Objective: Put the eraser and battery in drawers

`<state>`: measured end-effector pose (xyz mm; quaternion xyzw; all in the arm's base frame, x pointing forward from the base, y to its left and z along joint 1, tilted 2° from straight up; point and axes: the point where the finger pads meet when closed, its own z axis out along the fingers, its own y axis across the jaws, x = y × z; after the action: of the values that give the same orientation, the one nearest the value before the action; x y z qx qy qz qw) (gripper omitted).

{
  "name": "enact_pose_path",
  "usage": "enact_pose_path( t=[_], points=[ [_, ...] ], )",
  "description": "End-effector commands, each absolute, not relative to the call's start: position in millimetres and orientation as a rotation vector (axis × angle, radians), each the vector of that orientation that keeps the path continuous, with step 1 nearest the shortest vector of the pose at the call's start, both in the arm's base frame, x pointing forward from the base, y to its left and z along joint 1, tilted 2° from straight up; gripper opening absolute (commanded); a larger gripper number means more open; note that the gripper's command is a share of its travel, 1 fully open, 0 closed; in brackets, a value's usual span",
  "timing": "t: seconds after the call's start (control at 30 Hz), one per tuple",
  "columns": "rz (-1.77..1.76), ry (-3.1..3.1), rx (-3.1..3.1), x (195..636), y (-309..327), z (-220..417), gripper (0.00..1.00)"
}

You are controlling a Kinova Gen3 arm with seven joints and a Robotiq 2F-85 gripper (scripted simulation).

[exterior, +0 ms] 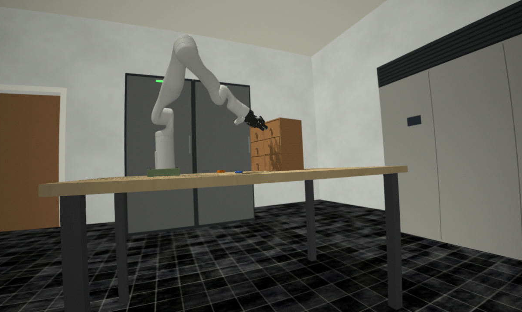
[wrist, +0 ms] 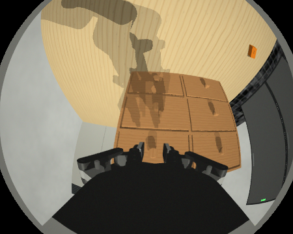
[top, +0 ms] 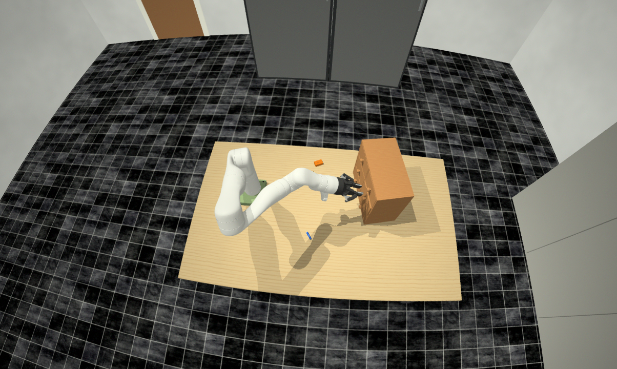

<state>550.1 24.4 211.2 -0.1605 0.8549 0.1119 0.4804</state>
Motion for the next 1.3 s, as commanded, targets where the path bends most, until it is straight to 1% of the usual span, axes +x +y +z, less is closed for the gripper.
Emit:
enact_pose_path(
  t=[0.0, 0.33, 0.8, 1.27],
  points=[
    [0.272, 2.084, -0.392, 550.4, 24.5, 211.9, 0.33],
    [0.272, 2.084, -0.392, 554.6, 26.2, 211.8, 0.33],
    [0.272, 2.084, -0.392, 575.9, 35.0, 211.5, 0.33],
    [0.272, 2.084, -0.392, 582.7, 37.9, 211.4, 0.33]
  ],
)
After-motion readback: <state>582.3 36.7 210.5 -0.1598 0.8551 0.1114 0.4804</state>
